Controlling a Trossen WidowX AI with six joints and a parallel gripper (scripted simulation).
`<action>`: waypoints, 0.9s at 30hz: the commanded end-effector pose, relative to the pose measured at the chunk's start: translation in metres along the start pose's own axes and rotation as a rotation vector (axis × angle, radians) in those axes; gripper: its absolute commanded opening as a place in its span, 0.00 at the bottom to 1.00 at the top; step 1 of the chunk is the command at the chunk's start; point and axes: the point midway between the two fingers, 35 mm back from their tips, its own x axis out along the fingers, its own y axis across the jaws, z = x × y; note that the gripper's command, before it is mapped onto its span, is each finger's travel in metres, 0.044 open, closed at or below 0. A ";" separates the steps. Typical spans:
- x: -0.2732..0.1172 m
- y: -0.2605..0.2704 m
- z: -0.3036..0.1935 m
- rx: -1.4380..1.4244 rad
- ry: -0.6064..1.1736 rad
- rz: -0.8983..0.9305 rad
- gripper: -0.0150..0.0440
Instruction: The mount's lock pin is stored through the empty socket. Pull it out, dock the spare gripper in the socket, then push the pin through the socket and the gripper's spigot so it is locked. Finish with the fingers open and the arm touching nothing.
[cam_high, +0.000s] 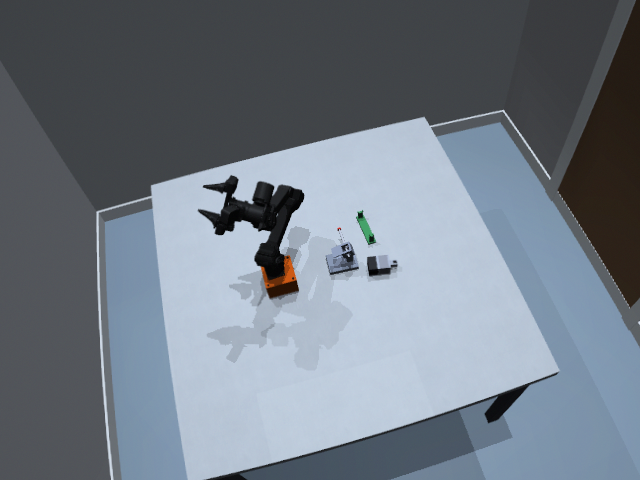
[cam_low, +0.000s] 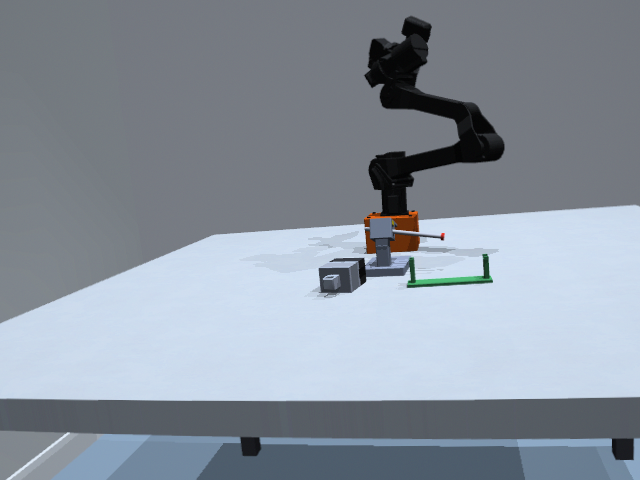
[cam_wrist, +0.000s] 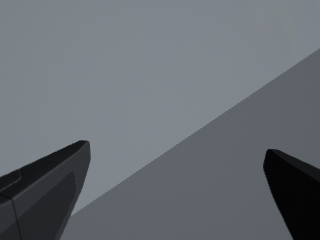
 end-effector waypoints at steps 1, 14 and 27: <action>0.000 0.000 0.001 -0.001 -0.005 0.001 0.89; -0.045 0.045 0.149 -0.122 -0.666 0.194 0.76; -0.224 0.066 0.238 -0.198 -1.493 0.456 0.76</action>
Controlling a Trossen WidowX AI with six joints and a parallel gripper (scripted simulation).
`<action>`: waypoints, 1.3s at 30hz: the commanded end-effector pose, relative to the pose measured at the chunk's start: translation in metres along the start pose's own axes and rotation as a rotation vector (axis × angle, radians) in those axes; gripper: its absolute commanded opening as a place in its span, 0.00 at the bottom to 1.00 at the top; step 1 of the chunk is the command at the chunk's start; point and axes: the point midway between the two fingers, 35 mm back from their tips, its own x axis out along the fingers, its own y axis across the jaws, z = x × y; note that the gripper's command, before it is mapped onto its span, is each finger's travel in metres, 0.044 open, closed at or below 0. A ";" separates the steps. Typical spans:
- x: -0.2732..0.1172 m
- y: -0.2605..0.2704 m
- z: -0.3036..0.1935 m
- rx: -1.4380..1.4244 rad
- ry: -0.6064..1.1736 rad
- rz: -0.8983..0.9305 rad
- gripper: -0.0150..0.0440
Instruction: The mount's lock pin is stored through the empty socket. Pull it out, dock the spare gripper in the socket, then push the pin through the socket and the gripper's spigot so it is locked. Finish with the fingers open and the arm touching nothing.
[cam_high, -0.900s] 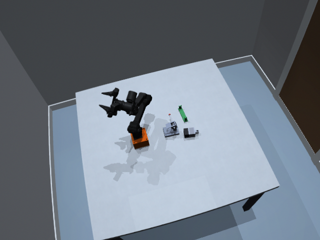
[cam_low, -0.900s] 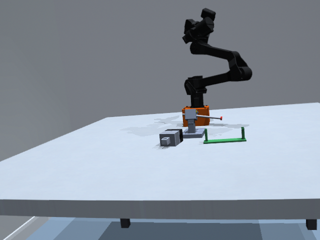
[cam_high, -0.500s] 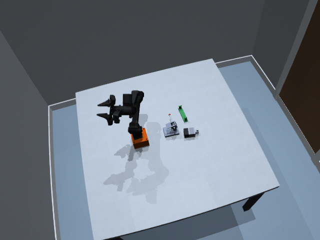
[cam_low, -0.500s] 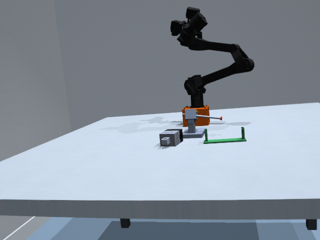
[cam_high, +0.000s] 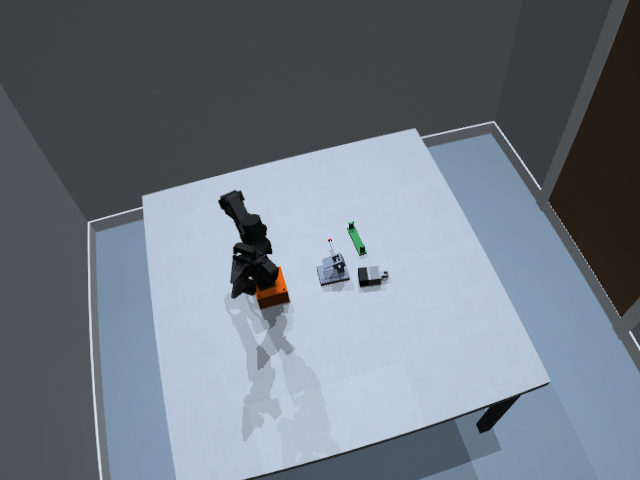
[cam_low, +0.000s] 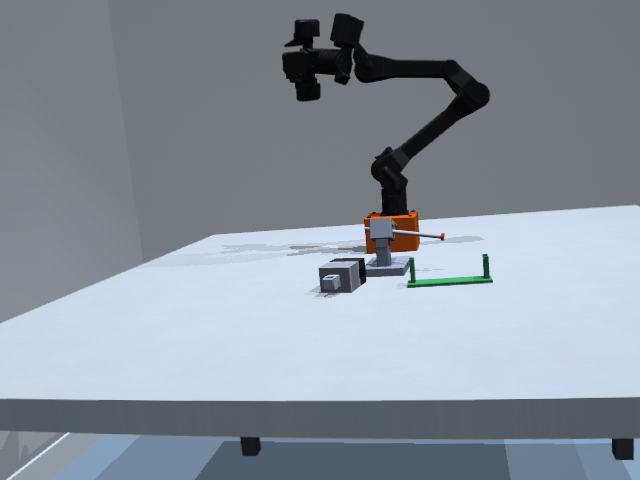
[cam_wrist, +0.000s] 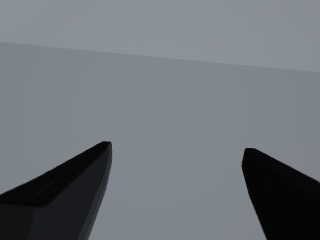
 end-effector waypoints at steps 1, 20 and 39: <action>-0.006 0.010 0.063 -0.029 -0.248 0.075 0.76; -0.235 0.072 0.258 -0.373 -1.356 0.493 0.76; -0.487 0.141 0.130 -1.271 -1.875 0.877 0.76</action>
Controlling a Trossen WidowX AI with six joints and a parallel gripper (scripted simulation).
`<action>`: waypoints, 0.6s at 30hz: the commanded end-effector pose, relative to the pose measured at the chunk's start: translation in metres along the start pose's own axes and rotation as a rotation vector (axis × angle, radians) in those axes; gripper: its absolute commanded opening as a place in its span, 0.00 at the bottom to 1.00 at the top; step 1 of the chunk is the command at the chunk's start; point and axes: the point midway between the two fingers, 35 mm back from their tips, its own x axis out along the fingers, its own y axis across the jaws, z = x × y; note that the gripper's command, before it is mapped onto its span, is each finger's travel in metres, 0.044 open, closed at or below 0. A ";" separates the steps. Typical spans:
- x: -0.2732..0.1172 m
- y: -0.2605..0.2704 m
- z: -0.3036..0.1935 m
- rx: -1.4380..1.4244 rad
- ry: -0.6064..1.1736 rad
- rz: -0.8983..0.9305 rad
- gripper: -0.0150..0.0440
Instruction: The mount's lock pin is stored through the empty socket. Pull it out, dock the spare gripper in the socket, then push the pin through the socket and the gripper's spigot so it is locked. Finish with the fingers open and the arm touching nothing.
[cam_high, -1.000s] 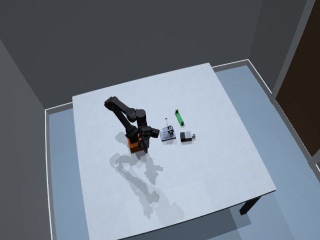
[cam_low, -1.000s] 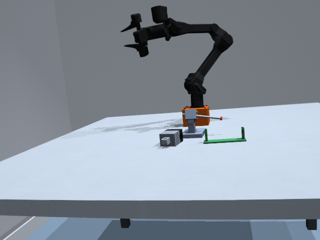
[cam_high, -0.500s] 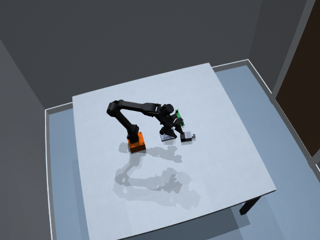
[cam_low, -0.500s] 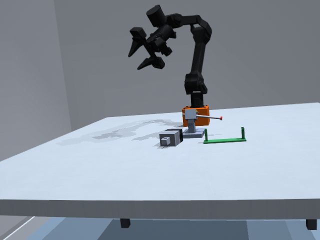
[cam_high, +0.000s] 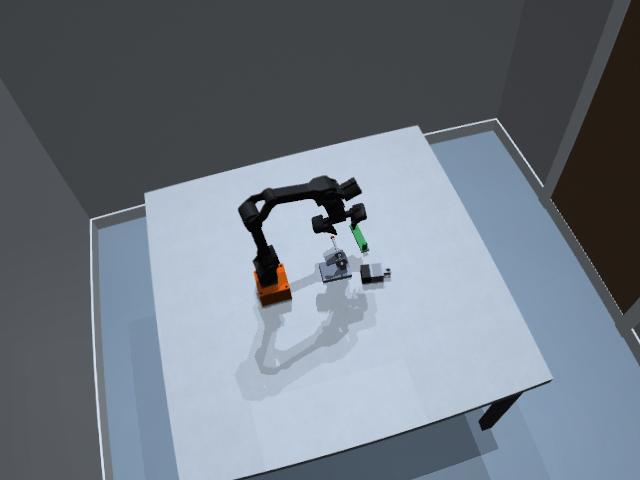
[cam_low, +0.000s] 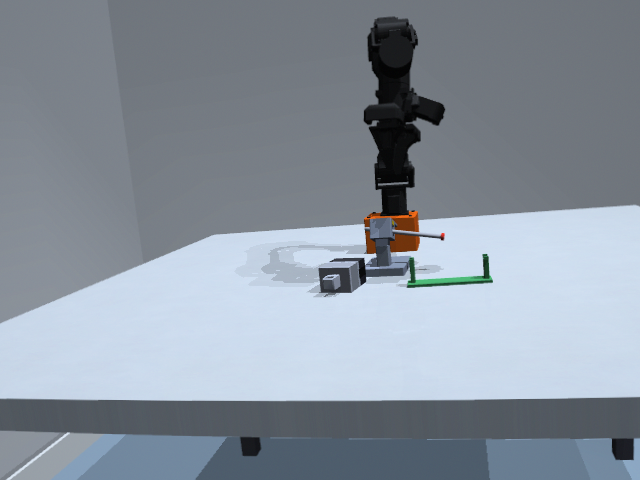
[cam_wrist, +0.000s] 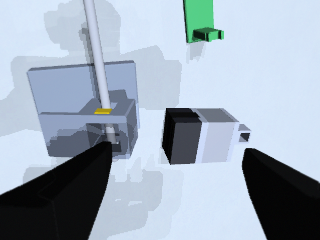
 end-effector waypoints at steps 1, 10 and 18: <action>0.007 0.030 0.044 -0.082 -0.039 0.168 0.76; 0.016 0.043 0.059 -0.113 -0.046 0.231 0.76; 0.078 0.053 0.054 -0.112 -0.047 0.231 0.76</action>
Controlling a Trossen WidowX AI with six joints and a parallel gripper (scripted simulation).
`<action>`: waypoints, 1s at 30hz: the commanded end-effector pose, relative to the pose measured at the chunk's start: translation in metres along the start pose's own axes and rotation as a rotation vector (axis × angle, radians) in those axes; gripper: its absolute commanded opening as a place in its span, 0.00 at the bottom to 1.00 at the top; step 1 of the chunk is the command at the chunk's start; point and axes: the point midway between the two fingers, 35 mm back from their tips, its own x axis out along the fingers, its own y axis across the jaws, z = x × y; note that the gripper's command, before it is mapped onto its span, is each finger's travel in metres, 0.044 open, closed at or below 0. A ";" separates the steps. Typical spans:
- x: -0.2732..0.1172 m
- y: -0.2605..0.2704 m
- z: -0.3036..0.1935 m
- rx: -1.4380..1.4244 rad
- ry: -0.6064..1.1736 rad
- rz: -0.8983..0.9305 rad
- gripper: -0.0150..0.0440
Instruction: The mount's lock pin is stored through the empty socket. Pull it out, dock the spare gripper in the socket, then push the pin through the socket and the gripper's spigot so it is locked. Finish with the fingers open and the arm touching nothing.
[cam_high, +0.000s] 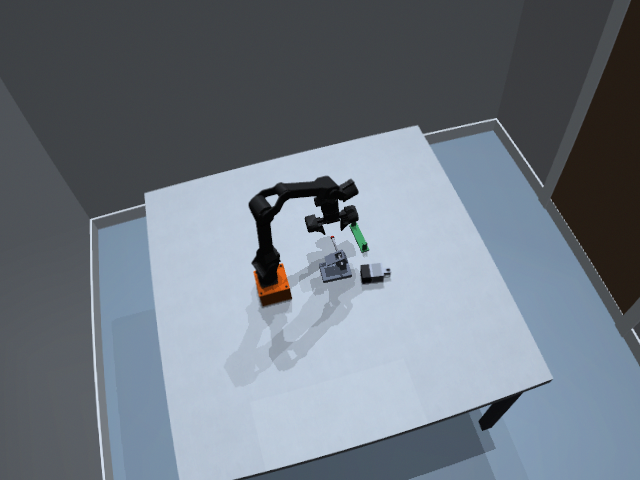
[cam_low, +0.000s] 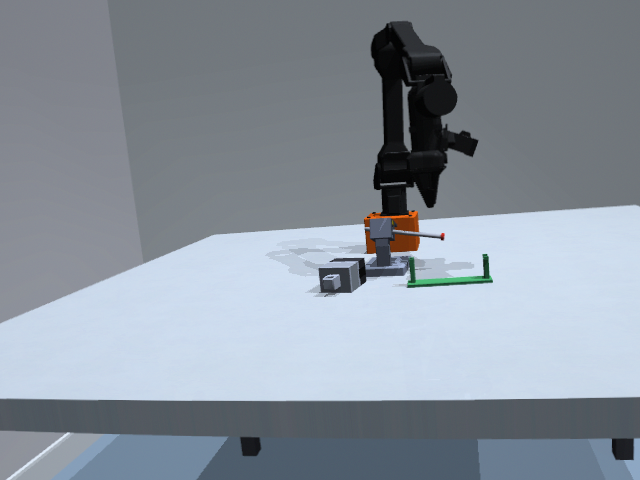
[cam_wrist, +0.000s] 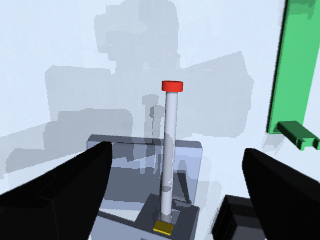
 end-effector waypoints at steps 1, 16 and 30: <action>0.021 0.002 -0.004 -0.002 0.001 0.018 0.76; 0.042 0.000 -0.004 -0.002 0.001 0.018 0.76; 0.065 0.000 -0.005 -0.002 0.001 0.018 0.76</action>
